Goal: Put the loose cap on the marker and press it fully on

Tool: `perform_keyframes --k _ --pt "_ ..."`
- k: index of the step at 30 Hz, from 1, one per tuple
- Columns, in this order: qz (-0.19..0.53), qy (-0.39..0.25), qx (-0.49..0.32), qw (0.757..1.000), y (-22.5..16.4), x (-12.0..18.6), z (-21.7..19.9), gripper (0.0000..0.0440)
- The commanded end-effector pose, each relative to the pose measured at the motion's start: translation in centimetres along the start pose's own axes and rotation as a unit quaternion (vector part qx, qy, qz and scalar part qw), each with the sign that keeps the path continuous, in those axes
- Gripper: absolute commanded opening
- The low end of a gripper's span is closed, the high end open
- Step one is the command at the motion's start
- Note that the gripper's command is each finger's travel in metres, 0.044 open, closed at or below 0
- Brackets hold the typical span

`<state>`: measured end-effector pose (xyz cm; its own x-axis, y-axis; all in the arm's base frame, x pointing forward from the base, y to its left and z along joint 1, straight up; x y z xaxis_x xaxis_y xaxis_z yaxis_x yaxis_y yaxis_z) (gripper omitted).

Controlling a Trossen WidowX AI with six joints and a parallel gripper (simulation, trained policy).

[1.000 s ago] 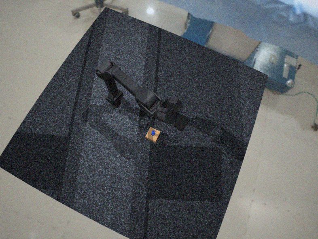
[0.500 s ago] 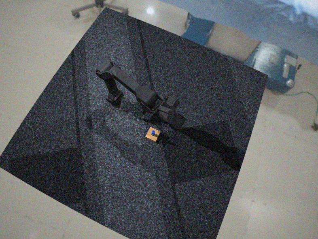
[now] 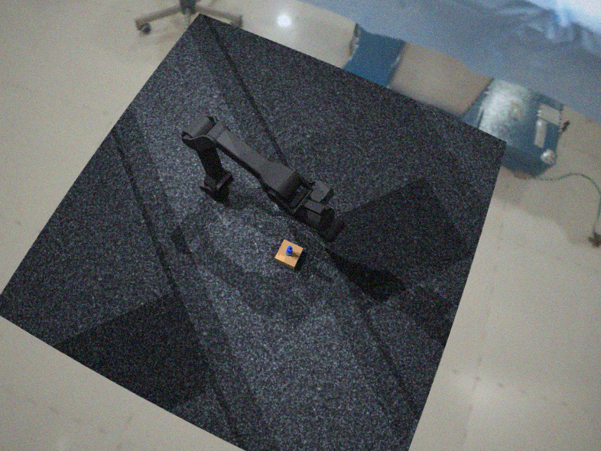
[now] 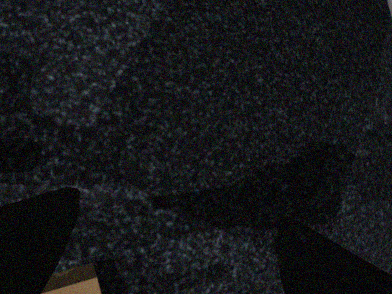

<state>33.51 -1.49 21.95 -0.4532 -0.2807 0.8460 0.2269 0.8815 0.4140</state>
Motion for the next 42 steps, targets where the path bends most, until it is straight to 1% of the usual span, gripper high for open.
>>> perform_keyframes --k 1,19,42 --pt "0.018 0.021 0.002 1.000 -0.4 -0.4 1.0 0.0322" --pt "0.082 0.101 0.004 0.992 -1.8 -1.6 4.6 0.0326" --pt "0.150 0.187 0.031 0.970 -2.7 -3.1 8.4 0.0328"
Point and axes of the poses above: the point midway between the two fingers, 35 mm back from their tips, its own x axis back along the fingers, its own z axis across the jaws, y = z × x, the point moved 1 cm from there along x, back along the fingers, and after that the axes turned 3 degrees about -x, right-handed, at the moved point
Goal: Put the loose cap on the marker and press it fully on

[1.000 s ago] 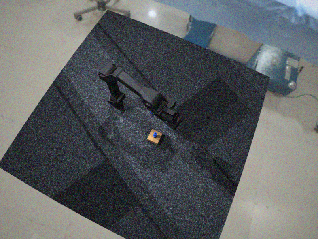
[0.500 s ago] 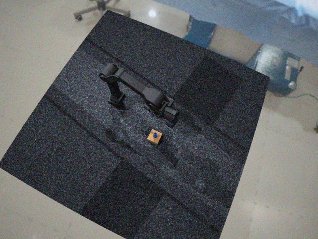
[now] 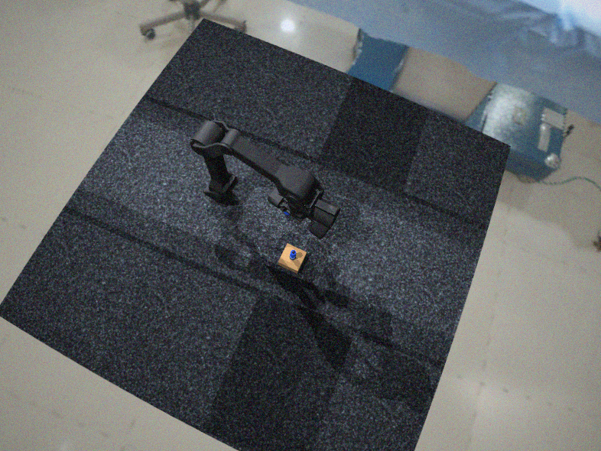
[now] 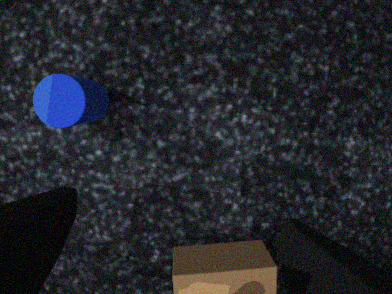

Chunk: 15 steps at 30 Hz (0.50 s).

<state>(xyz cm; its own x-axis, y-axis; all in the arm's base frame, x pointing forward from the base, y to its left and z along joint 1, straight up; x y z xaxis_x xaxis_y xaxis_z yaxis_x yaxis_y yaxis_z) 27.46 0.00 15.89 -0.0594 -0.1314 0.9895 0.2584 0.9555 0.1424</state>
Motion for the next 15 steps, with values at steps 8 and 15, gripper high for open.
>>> perform_keyframes --k 8,15 --pt "0.033 0.037 0.026 0.998 0.2 -1.5 1.3 0.0326" --pt "0.048 0.056 0.043 0.996 0.5 -2.3 2.0 0.0322"
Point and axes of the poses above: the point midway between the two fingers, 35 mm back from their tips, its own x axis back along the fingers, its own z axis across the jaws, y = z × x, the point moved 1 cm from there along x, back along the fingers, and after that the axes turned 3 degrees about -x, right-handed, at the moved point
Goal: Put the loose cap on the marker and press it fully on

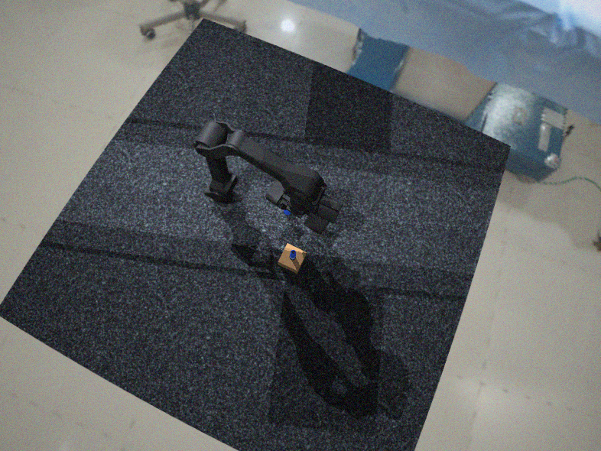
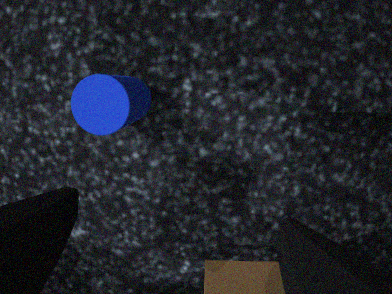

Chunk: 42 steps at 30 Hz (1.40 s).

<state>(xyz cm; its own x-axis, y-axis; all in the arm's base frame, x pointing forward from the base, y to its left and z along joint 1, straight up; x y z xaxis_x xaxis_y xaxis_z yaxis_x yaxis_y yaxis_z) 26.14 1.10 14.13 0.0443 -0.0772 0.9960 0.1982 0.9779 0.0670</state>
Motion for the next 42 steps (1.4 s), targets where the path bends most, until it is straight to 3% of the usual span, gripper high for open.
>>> perform_keyframes --k 1,42 --pt "0.012 0.014 0.014 1.000 0.2 -0.6 0.5 0.0321" --pt "0.050 0.088 0.143 0.985 2.0 -7.1 4.0 0.0263"
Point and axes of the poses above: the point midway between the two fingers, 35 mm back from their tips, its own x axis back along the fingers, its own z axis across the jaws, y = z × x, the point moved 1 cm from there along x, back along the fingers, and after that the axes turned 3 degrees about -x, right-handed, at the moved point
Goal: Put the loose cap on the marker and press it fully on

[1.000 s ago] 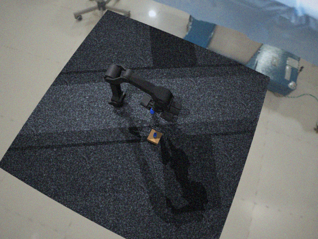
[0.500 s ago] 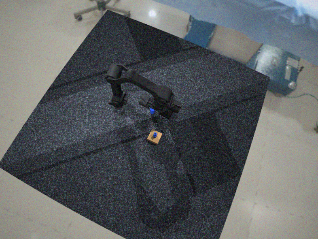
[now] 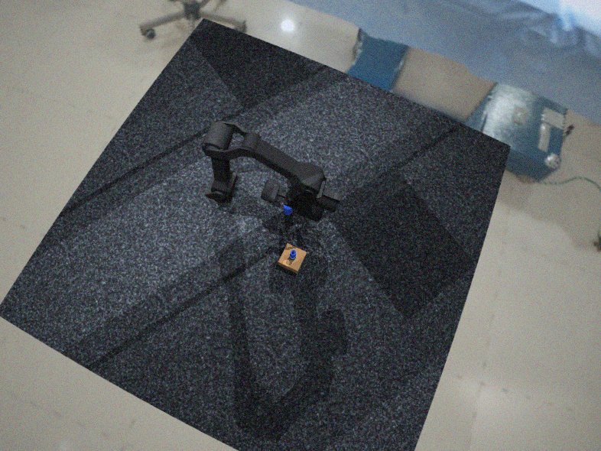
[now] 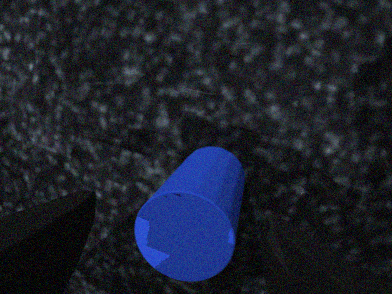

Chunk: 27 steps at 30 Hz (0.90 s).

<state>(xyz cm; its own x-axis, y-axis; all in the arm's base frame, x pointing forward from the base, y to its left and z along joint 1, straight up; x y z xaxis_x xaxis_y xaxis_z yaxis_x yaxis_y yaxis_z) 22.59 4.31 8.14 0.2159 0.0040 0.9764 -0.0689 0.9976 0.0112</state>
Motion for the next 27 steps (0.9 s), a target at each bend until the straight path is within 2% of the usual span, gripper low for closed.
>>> perform_keyframes --k 1,5,8,15,27 --pt "0.006 0.004 0.017 1.000 0.1 -0.9 0.1 0.0262" --pt "0.011 0.002 0.030 0.999 0.1 -1.5 0.1 0.0249" --pt "0.015 -0.001 0.038 0.999 0.1 -1.7 0.1 0.0223" --pt "0.022 -0.018 0.050 0.998 0.1 -0.9 0.1 0.0053" --pt "0.025 -0.069 0.045 0.996 -0.7 2.9 -1.0 0.0049"
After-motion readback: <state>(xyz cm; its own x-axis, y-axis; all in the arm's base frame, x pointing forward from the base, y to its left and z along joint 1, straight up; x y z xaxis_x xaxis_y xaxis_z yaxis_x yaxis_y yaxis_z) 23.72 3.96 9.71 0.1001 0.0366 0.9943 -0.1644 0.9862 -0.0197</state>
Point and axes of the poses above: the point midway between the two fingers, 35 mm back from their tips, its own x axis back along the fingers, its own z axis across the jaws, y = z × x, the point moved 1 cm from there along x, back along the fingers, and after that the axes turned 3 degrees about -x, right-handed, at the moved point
